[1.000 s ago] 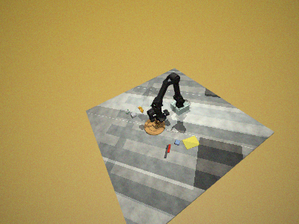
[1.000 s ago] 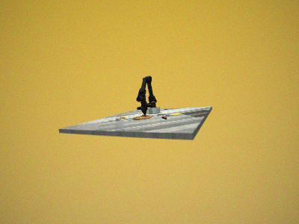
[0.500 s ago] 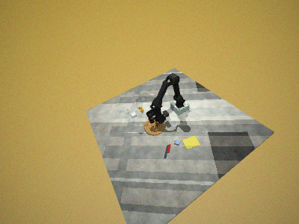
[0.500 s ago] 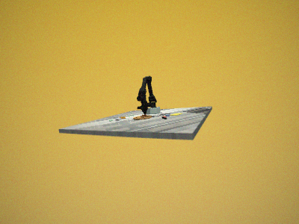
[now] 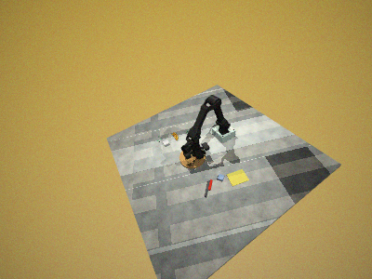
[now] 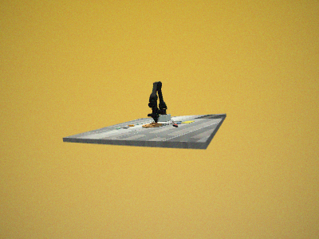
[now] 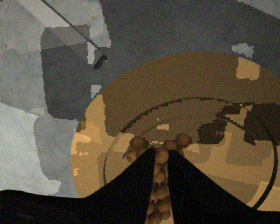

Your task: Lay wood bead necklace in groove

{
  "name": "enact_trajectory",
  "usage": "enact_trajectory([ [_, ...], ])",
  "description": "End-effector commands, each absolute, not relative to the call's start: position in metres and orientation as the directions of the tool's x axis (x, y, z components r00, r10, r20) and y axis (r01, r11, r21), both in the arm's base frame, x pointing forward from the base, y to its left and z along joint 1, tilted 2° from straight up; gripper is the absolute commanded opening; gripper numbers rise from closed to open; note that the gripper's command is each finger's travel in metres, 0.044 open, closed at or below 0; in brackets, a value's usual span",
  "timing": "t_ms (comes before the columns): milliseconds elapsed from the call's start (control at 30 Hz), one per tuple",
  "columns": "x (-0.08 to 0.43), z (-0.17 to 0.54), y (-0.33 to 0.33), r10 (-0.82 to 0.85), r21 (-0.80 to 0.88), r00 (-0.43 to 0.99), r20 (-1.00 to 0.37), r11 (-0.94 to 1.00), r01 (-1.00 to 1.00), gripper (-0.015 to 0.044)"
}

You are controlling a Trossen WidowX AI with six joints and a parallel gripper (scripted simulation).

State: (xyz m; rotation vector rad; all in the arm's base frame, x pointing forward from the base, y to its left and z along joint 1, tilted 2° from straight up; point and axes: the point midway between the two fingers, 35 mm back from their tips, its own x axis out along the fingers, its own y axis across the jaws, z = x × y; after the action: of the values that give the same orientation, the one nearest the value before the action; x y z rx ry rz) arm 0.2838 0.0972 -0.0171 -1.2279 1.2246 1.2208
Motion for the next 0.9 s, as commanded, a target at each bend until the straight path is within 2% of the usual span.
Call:
enact_trajectory([
  [0,0.292,-0.017,0.111,-0.013,0.009,-0.009,-1.000,-0.013,-1.000,0.0000],
  [867,0.297,-0.032,0.125,-0.012,0.009,-0.009,-1.000,-0.013,-1.000,0.0000],
])
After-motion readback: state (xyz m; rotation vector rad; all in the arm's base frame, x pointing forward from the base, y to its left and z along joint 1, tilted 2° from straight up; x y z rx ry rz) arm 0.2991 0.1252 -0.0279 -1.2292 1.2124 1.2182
